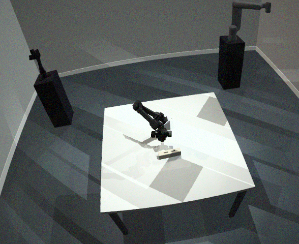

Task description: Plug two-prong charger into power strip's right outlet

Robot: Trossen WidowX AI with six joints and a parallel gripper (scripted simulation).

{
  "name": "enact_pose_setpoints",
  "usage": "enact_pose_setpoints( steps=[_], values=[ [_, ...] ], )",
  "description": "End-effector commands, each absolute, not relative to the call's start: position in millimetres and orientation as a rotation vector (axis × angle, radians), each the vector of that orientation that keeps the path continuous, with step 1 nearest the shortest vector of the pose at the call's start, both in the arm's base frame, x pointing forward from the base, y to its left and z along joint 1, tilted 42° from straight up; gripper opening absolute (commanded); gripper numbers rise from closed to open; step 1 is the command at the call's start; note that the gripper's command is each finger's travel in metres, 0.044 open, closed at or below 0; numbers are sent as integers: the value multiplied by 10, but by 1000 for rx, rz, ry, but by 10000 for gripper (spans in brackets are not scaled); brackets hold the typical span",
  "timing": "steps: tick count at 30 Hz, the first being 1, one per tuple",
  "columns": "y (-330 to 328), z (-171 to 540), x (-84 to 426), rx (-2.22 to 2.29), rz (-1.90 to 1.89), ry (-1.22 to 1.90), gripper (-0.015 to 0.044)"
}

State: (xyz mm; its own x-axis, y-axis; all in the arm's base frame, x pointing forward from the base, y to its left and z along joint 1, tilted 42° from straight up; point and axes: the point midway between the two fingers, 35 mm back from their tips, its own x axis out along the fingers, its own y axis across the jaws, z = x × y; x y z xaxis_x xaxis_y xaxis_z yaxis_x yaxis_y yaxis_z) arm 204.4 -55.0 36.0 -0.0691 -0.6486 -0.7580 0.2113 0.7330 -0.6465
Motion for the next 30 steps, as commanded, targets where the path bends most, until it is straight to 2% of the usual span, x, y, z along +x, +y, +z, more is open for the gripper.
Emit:
enact_pose_setpoints(
  steps=[1,30],
  values=[
    [-462,453,2032,-368,-737,1474,0],
    [-696,148,2375,-537,-591,1550,0]
  ],
)
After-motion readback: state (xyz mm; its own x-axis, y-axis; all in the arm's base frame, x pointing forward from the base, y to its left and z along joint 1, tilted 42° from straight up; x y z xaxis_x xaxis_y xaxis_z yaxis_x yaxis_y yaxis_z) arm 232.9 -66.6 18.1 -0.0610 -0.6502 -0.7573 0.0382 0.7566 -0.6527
